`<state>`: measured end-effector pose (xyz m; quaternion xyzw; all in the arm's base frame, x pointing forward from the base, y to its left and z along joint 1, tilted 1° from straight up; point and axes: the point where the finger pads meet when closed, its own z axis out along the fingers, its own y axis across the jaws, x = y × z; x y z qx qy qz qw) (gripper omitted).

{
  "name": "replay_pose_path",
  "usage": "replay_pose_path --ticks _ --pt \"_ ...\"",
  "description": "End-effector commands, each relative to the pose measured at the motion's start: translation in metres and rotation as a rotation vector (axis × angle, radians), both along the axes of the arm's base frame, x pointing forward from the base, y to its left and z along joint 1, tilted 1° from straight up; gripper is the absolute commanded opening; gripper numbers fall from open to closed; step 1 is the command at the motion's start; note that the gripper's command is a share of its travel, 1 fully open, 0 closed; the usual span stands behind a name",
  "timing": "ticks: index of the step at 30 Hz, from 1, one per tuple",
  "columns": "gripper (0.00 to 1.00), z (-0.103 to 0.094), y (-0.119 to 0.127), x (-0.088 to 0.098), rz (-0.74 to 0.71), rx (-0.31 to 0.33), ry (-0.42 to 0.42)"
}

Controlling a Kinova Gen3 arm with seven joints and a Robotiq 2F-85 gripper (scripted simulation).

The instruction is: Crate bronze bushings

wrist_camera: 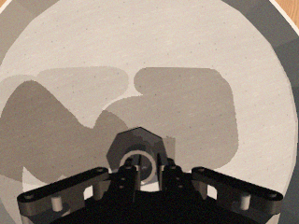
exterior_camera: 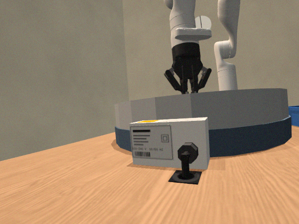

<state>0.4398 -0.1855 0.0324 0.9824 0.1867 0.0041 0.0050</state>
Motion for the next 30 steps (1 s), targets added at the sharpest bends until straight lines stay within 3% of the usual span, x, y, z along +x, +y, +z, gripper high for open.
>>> replay_pose_path --ticks 1,30 --pt "0.16 0.0008 -0.0002 0.0005 0.0 0.0 -0.002" --pt "0.16 0.0057 -0.0002 0.0005 0.0 0.0 -0.002"
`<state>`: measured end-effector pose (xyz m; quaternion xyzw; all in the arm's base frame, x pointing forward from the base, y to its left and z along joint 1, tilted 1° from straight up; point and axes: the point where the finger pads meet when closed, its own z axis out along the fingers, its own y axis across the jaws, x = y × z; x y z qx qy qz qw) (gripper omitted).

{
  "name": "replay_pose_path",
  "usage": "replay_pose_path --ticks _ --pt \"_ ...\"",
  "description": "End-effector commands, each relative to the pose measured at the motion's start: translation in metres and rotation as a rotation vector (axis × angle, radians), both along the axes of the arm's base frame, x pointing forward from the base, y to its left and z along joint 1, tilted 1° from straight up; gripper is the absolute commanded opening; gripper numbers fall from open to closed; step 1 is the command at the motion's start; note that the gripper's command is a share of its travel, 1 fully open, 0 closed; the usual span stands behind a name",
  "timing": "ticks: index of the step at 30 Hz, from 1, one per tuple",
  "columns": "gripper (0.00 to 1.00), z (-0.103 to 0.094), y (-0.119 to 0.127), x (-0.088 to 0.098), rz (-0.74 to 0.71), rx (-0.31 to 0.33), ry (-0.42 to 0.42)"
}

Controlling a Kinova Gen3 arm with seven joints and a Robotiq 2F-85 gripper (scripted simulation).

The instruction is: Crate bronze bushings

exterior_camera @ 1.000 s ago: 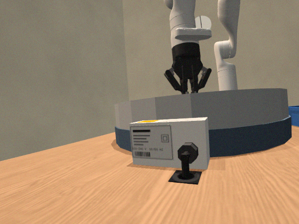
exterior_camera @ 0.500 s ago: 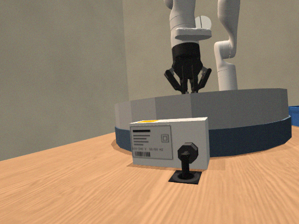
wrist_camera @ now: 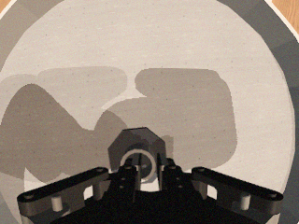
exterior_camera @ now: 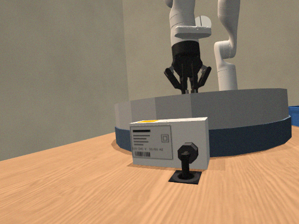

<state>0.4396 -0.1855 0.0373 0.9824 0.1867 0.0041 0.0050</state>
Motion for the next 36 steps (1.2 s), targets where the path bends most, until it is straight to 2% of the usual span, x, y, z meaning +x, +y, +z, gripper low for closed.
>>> replay_pose_path --ticks 1,36 --pt "0.16 0.0009 -0.0002 0.0006 0.0 0.0 -0.002" --pt "0.16 0.0106 -0.0001 0.0004 0.0 0.0 -0.002"
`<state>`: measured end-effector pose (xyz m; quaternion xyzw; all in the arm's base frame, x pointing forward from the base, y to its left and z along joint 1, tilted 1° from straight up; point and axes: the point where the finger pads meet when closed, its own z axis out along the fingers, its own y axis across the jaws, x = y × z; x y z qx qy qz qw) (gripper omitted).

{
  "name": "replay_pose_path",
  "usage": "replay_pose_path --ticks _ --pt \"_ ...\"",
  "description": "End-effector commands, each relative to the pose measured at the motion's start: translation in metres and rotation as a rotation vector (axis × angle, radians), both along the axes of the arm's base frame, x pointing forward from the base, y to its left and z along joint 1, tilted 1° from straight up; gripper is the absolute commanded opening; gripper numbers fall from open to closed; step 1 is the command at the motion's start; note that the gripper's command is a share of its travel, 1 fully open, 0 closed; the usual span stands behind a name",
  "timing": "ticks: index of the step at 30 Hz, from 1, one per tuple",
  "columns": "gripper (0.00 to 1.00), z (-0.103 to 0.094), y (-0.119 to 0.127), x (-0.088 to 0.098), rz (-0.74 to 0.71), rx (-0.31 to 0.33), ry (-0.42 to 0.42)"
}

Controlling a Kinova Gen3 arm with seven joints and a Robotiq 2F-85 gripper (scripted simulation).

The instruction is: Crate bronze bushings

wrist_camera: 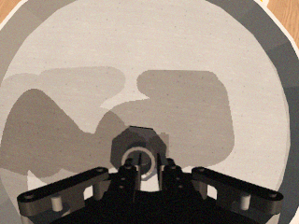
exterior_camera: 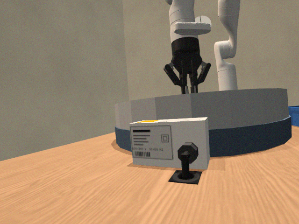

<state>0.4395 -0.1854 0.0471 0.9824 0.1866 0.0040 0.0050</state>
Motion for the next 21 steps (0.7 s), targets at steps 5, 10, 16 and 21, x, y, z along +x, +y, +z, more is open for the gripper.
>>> replay_pose_path --ticks 5,10,16,21 --pt "0.16 0.006 0.0 0.0 0.0 0.0 -0.002" --pt "0.16 0.006 0.0 0.0 0.0 0.0 -0.002" --pt "0.16 0.006 0.0 0.0 0.0 0.0 -0.002" --pt "0.16 0.05 0.0 0.0 0.0 0.0 -0.002"
